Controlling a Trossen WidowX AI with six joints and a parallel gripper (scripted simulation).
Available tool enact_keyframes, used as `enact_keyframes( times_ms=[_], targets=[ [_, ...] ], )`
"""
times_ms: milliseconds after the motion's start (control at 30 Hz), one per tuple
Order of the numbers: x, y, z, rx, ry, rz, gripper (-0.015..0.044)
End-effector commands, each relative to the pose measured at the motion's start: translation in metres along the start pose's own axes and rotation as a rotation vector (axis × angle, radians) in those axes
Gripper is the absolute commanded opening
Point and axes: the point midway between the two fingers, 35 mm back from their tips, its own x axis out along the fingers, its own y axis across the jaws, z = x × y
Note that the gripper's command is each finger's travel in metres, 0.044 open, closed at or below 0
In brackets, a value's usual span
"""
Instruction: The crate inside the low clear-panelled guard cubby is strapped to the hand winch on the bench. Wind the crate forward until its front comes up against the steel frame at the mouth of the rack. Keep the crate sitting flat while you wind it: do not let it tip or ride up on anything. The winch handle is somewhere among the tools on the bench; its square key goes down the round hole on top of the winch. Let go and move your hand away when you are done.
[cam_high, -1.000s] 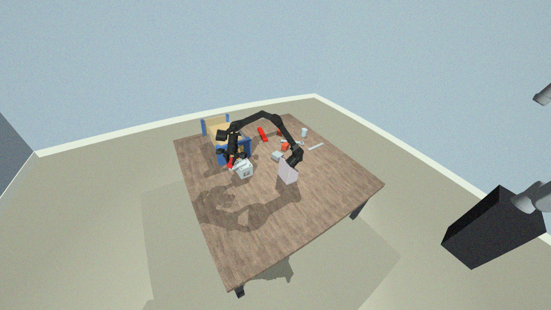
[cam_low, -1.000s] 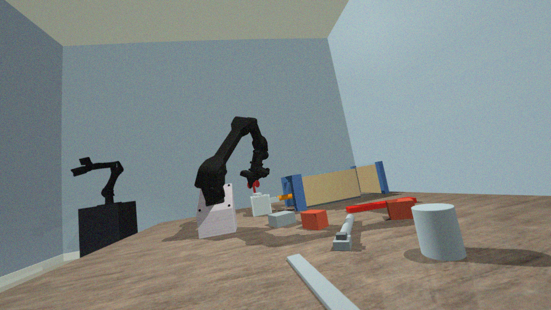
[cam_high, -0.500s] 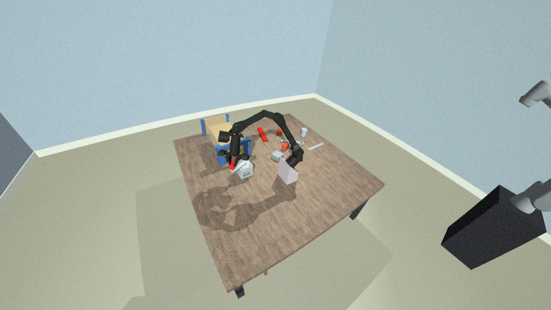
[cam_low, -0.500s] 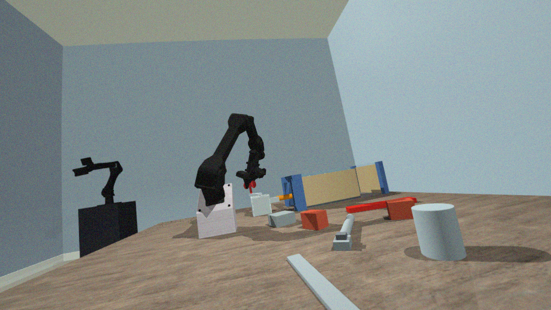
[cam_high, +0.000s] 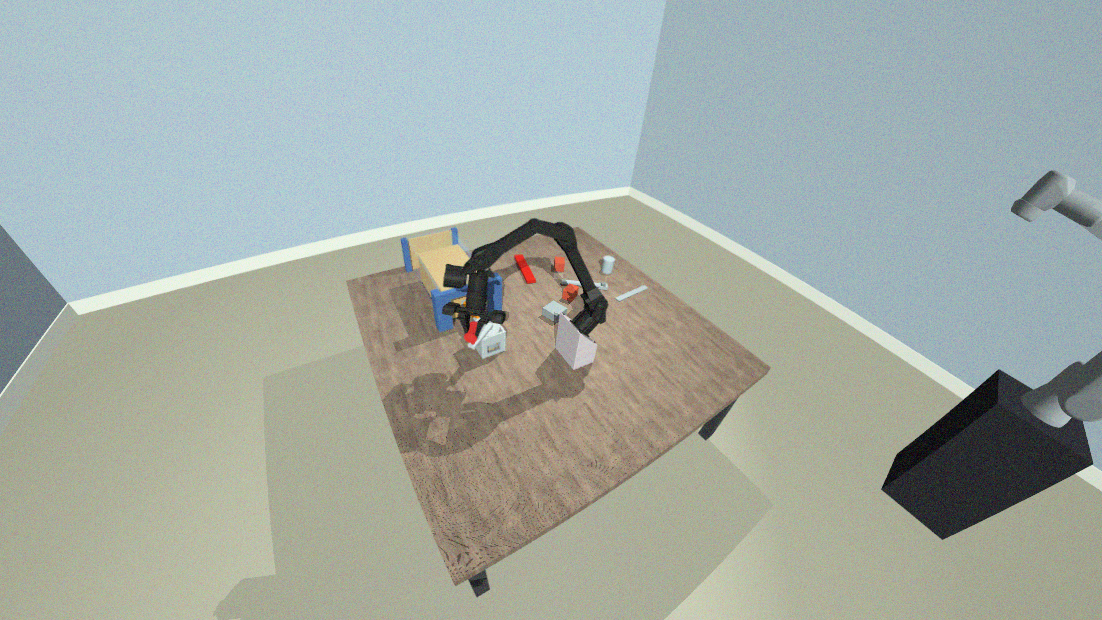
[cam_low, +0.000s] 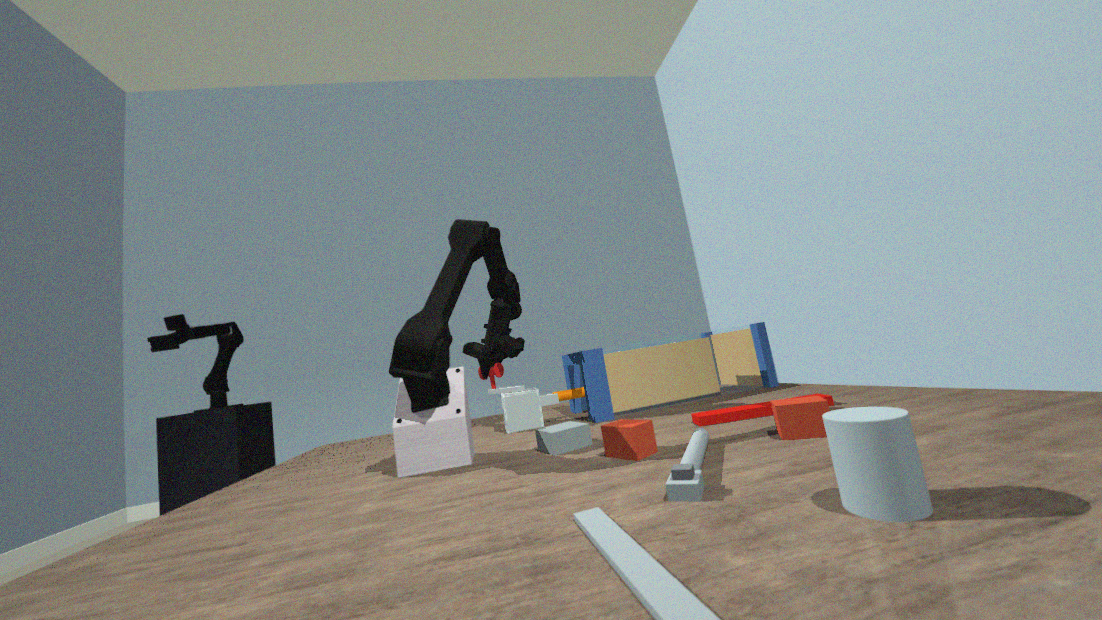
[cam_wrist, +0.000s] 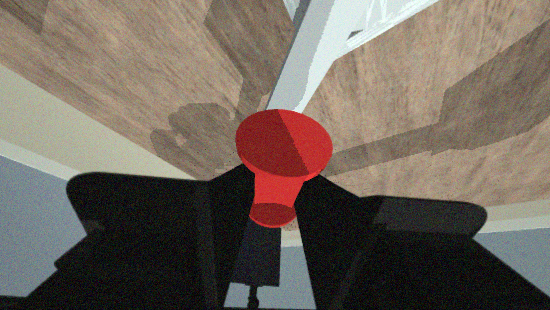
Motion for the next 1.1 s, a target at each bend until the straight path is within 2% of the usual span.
enact_keyframes(
  times_ms=[0, 1067],
  targets=[
    [0.004, -0.021, -0.002, 0.001, -0.003, -0.043, 0.0000],
    [-0.002, -0.070, 0.008, 0.001, -0.004, -0.047, 0.0000]
  ],
)
